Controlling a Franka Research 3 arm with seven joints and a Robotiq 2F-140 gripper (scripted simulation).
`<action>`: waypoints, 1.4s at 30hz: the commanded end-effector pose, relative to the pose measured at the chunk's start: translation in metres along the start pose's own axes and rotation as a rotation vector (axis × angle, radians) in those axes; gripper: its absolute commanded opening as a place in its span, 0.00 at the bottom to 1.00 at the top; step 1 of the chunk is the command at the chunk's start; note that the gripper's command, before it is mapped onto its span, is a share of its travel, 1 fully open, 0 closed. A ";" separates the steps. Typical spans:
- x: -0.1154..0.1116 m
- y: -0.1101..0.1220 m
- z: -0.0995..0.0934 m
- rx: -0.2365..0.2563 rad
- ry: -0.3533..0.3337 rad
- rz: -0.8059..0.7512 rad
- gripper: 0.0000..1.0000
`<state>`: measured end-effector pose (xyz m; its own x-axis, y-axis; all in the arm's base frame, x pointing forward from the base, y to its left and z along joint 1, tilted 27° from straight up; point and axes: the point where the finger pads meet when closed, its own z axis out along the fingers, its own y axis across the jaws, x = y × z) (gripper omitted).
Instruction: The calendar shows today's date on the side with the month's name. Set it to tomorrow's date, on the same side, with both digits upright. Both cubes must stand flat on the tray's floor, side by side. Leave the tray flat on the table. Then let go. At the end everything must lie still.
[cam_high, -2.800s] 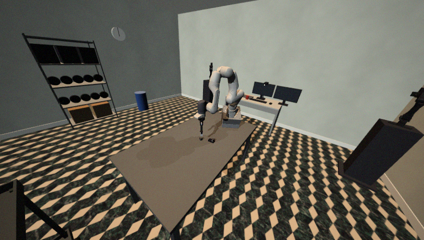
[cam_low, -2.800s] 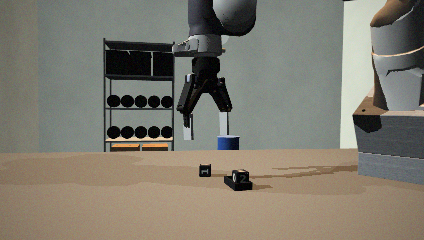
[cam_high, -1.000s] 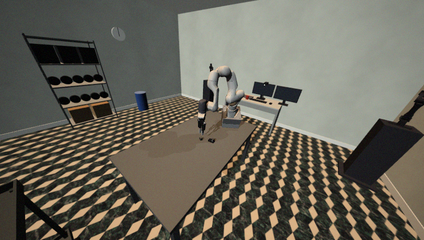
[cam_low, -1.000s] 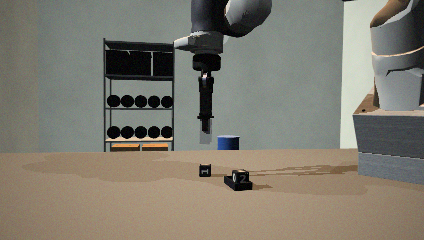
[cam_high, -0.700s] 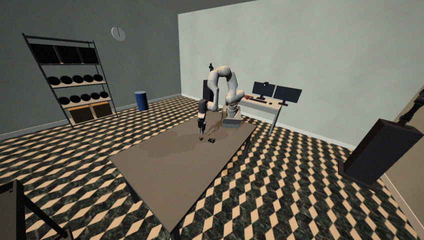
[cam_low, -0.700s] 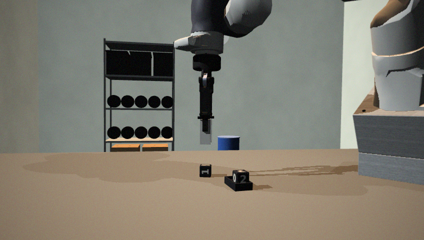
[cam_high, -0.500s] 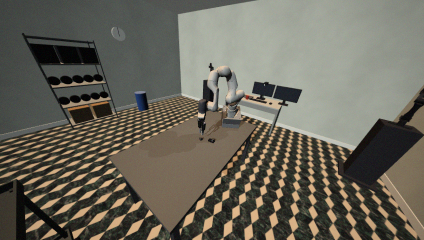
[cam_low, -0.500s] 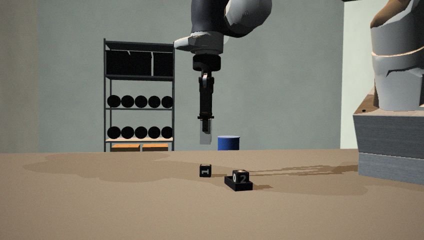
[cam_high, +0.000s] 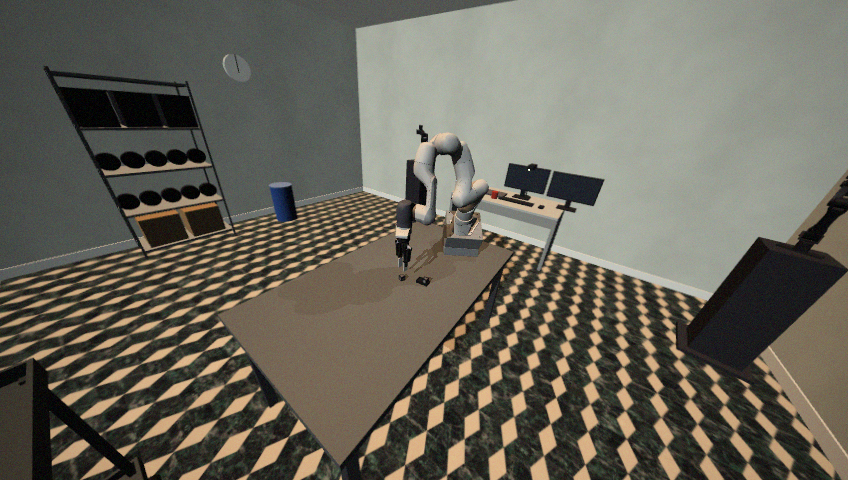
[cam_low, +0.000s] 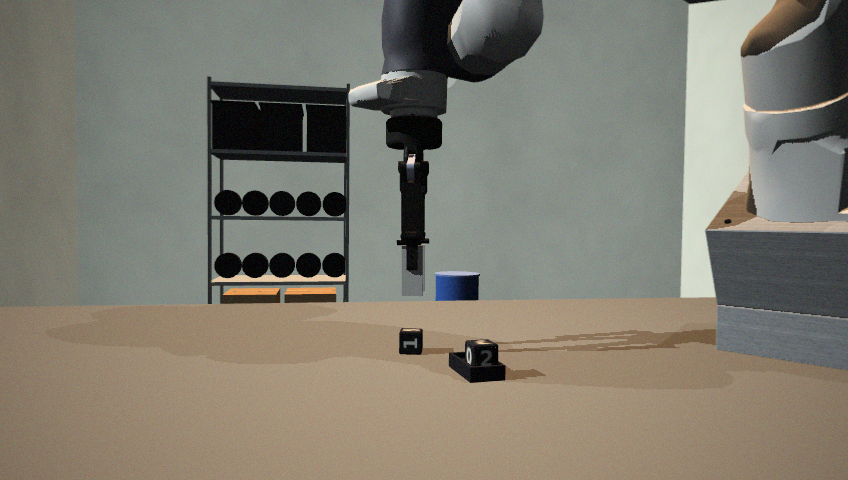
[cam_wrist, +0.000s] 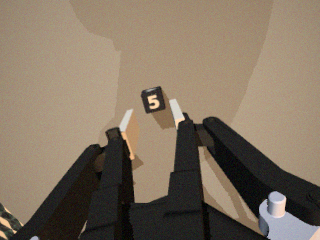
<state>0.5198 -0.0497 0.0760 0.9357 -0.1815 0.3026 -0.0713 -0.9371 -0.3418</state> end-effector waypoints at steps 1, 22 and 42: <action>0.003 0.000 0.004 0.000 0.007 -0.007 0.28; 0.003 0.000 0.032 0.000 0.007 -0.007 0.28; 0.003 0.000 0.041 0.000 0.007 -0.007 0.28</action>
<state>0.5342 -0.0369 0.0390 0.9362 -0.1695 0.3078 -0.0587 -0.9391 -0.3385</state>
